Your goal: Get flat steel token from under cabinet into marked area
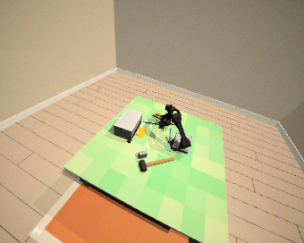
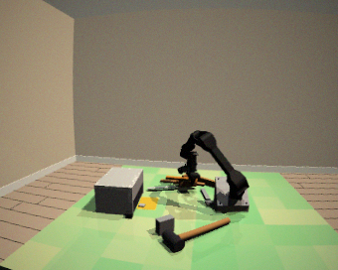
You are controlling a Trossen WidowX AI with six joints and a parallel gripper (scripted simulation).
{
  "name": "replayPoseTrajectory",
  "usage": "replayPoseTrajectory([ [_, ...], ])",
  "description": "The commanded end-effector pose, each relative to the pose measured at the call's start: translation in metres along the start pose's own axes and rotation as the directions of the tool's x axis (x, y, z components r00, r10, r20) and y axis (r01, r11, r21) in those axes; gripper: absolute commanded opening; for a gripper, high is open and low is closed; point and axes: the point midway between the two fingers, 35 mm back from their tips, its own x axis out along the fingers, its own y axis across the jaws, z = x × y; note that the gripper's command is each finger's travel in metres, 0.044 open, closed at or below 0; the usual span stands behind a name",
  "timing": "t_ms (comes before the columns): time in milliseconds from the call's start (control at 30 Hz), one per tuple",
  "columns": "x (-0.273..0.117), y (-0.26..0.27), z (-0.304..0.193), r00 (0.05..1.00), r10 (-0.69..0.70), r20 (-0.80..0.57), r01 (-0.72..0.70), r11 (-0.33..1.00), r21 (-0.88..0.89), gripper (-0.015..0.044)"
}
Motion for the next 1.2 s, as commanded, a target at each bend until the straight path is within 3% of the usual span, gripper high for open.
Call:
replayPoseTrajectory([
  [0, -0.0033, -0.0027, 0.0011, 1.000, -0.007, 0.011, 0.007, 0.999, 0.035, 0.0000],
  [1167, -0.0033, -0.0032, 0.0011, 1.000, -0.007, 0.011, 0.004, 0.951, 0.308, 0.0000],
])
